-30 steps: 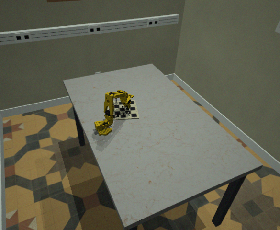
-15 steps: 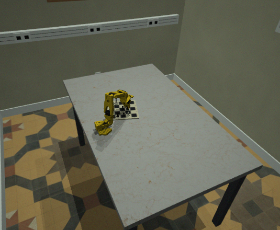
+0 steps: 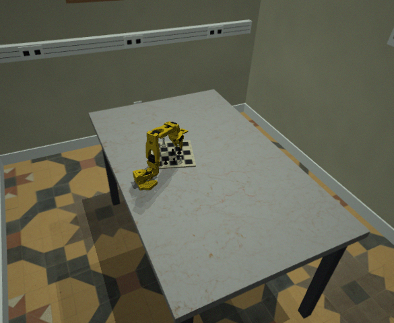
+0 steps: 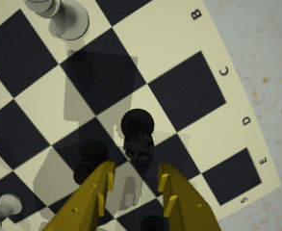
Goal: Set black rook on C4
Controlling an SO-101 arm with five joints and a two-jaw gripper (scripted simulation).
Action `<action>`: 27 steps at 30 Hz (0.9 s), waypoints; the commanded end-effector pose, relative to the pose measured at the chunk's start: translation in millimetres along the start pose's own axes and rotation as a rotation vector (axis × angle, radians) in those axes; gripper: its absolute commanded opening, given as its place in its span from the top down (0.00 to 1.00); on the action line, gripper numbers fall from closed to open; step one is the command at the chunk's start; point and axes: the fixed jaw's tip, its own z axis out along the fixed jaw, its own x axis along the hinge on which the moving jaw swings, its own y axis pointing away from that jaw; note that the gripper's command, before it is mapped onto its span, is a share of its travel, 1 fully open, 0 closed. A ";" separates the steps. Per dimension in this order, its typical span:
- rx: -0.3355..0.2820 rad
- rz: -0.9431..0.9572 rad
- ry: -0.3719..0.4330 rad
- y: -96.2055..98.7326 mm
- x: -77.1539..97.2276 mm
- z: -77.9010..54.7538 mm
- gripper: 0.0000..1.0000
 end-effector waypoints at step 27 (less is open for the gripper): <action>-0.003 0.003 -0.012 2.2 -11.0 -37.4 0.88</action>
